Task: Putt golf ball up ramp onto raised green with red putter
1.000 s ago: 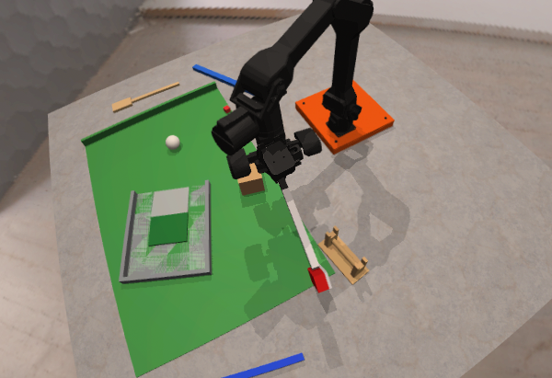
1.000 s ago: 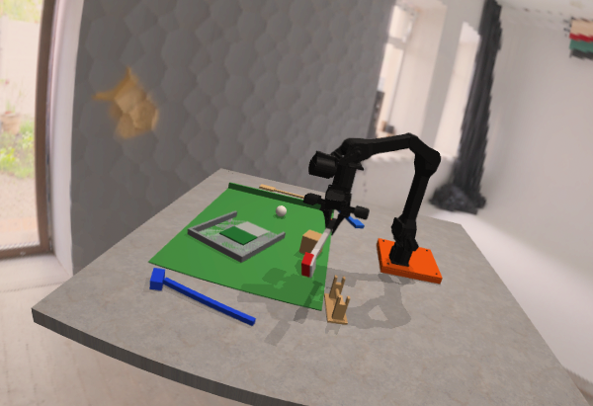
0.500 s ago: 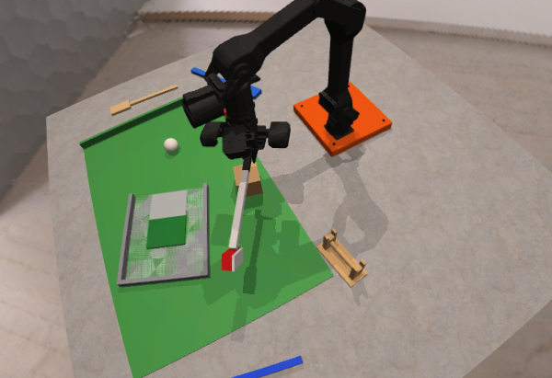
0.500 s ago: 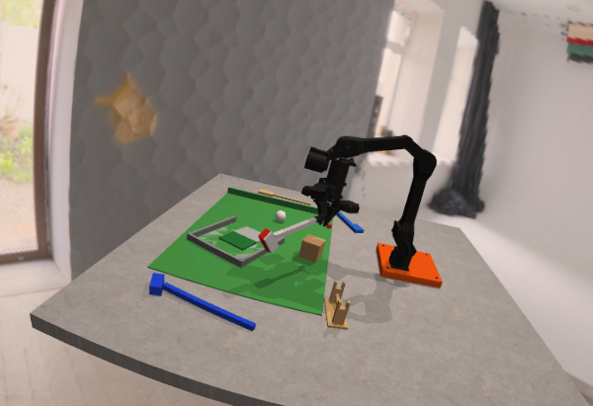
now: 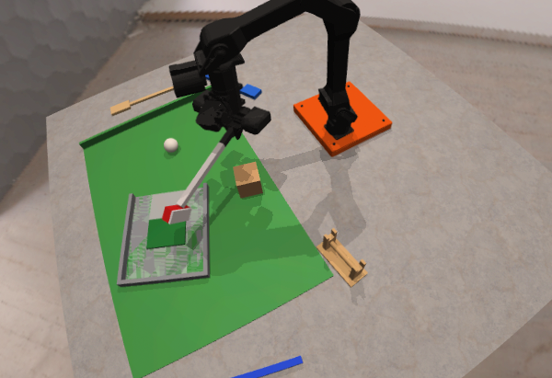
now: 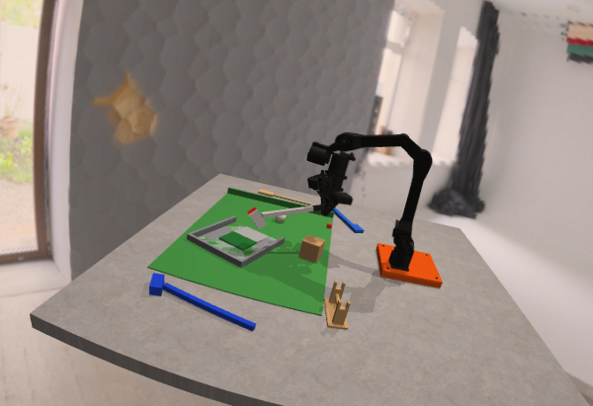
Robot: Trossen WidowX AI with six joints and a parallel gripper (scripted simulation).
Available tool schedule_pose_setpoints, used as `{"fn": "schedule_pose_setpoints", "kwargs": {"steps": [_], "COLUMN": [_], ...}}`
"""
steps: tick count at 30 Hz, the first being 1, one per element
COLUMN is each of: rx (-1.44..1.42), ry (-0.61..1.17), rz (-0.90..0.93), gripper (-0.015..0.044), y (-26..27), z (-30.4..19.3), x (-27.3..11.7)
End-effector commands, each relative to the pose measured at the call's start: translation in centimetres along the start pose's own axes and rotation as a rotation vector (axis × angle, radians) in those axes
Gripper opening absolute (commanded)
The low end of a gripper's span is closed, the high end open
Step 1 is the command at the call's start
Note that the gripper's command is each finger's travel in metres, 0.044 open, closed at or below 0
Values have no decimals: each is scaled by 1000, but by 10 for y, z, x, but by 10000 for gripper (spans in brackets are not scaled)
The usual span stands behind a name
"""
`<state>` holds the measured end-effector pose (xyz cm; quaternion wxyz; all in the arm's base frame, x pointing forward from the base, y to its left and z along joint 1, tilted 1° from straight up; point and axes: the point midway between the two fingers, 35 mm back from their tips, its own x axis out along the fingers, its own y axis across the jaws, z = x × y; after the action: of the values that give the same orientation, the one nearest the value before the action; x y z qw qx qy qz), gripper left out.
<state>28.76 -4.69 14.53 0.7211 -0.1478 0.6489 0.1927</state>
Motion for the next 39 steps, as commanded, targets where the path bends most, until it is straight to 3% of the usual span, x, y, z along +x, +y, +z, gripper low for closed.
{"fn": "schedule_pose_setpoints", "kwargs": {"steps": [1,29,39], "rx": [99,874,892], "ry": [6,79,81], "rz": [-17,-96,-98], "gripper": [0,0,0], "y": [-14,-101,-104], "z": [-10,-131,-135], "x": [-4,-30,-15]}}
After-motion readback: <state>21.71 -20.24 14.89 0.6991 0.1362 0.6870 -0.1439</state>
